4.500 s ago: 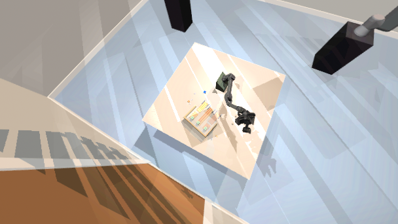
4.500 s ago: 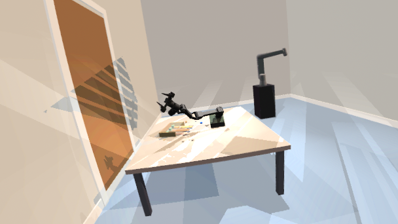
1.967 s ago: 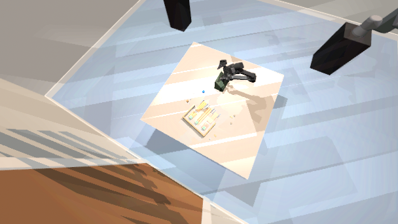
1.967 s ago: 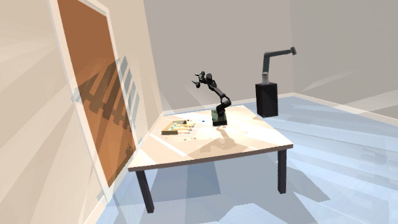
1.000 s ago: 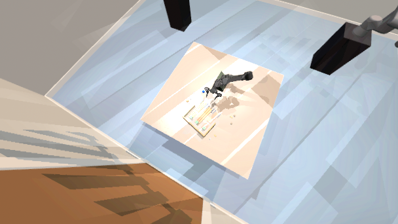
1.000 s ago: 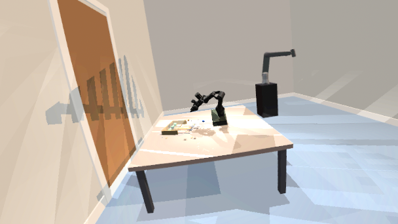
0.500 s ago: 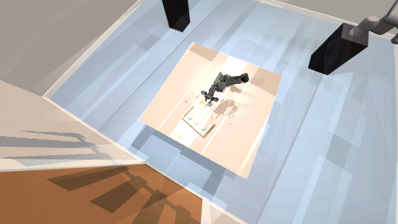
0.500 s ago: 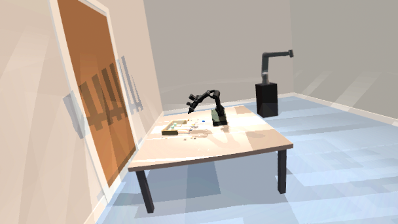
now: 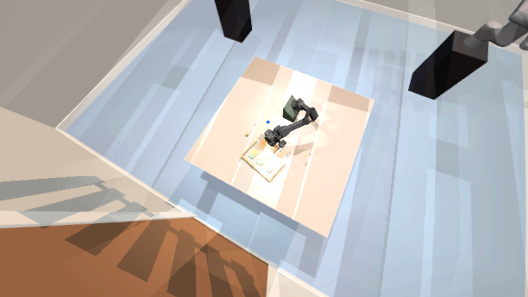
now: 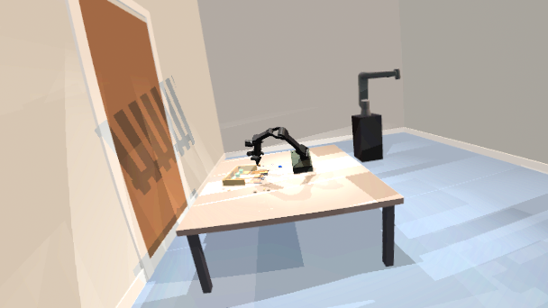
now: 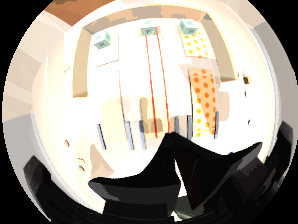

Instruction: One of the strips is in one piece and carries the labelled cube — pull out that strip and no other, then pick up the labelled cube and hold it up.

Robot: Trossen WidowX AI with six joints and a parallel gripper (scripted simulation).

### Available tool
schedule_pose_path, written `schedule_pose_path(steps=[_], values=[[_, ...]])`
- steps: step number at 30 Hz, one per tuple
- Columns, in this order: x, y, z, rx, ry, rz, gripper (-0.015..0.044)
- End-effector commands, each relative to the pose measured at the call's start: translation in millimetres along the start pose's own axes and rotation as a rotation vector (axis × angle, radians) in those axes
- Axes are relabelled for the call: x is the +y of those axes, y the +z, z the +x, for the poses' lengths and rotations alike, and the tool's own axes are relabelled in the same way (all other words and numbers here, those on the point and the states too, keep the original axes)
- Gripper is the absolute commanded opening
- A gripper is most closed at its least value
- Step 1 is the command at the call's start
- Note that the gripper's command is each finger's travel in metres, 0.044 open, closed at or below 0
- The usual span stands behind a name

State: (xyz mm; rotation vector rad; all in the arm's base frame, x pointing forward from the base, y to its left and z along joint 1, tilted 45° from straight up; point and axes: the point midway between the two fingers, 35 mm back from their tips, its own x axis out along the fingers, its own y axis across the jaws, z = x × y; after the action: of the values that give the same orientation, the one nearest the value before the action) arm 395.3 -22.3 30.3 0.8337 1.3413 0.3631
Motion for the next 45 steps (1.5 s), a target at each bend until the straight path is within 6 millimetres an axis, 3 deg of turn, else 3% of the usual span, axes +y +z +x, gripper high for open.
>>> schedule_pose_path(steps=[1,9,45], values=[[12.4,-6.6,20.4,0.17,-0.027,0.013,0.0],[8.6,-7.8,22.4,0.17,-0.028,0.013,0.0],[9.3,-18.8,80.6,0.17,-0.025,0.013,0.0]])
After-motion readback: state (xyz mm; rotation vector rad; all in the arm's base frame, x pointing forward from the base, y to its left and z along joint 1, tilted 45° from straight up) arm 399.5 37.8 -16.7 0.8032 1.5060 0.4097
